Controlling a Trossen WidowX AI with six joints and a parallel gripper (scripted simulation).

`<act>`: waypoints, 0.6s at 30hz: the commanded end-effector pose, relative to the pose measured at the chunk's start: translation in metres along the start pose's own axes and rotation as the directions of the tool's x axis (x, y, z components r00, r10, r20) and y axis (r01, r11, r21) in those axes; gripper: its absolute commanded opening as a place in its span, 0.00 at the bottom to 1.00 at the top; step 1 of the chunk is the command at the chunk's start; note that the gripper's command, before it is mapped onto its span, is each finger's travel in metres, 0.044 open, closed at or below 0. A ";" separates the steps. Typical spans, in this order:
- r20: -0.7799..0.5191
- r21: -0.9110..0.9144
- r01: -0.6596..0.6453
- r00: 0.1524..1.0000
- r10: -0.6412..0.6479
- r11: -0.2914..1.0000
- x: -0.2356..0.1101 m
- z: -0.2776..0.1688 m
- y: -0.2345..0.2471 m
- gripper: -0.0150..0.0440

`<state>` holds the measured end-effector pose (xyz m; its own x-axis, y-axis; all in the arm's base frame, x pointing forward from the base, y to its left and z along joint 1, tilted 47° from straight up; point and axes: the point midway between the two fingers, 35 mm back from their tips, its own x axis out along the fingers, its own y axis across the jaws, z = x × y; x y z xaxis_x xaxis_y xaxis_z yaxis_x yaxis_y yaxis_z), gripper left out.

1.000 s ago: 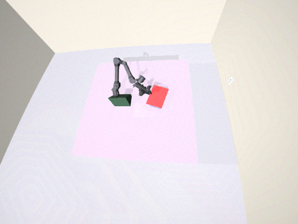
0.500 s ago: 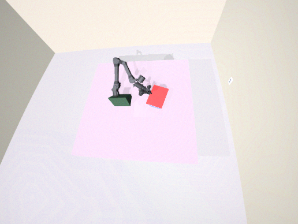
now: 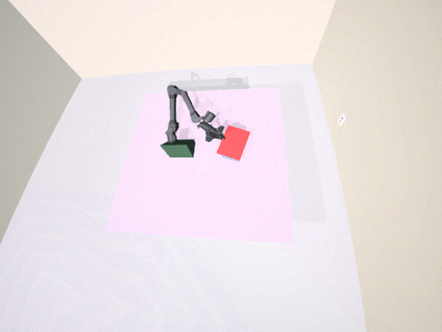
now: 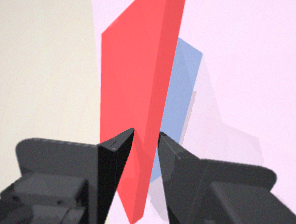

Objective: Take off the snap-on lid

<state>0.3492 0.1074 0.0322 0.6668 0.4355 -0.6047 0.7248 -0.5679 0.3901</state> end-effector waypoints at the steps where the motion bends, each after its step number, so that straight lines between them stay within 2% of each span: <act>1: -0.002 -0.001 -0.002 1.000 0.002 1.000 -0.002 0.000 0.002 0.25; 18: 0.000 0.001 -0.003 1.000 0.003 1.000 -0.002 0.000 0.003 0.25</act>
<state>0.3501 0.1043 0.0347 0.6687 0.4339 -0.6037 0.7229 -0.5695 0.3914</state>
